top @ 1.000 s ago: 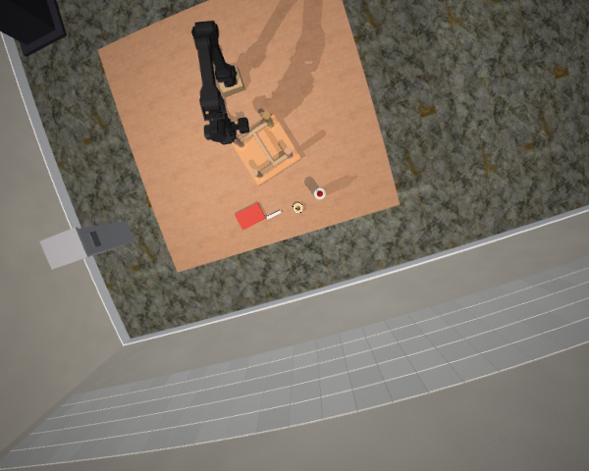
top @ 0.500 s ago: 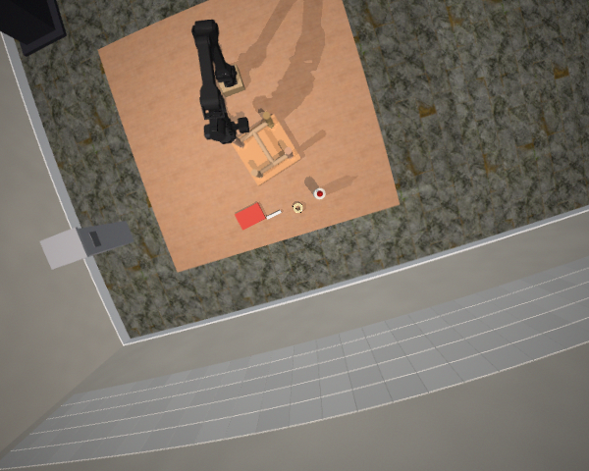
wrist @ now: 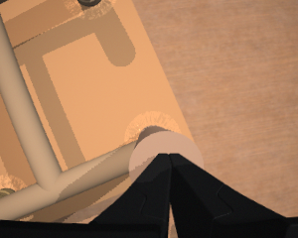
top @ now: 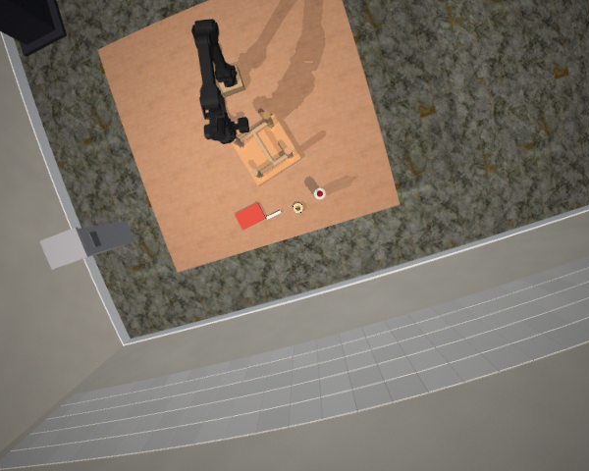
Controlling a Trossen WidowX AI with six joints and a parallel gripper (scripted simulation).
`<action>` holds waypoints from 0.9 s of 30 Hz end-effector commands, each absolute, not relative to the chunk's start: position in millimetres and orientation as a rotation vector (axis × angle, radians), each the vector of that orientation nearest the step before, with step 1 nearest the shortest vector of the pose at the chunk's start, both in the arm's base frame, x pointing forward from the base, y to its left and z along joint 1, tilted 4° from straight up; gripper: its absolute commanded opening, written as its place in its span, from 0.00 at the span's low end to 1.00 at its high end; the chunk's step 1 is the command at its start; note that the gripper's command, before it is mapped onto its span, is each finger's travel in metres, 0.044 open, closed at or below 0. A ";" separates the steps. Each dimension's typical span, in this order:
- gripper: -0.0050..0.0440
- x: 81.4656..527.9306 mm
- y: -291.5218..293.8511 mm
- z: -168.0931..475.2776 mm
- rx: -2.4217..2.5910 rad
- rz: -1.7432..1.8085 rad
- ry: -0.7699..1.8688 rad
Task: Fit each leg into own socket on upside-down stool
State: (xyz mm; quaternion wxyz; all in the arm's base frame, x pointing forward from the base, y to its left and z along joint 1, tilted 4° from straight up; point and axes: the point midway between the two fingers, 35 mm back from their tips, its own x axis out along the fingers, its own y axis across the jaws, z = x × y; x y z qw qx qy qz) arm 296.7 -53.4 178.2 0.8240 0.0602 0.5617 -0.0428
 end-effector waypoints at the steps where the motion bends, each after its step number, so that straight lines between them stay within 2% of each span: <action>1: 0.10 297.7 -51.3 151.4 0.141 -0.083 1.263; 27: 0.10 297.8 -51.2 149.0 0.141 -0.083 1.263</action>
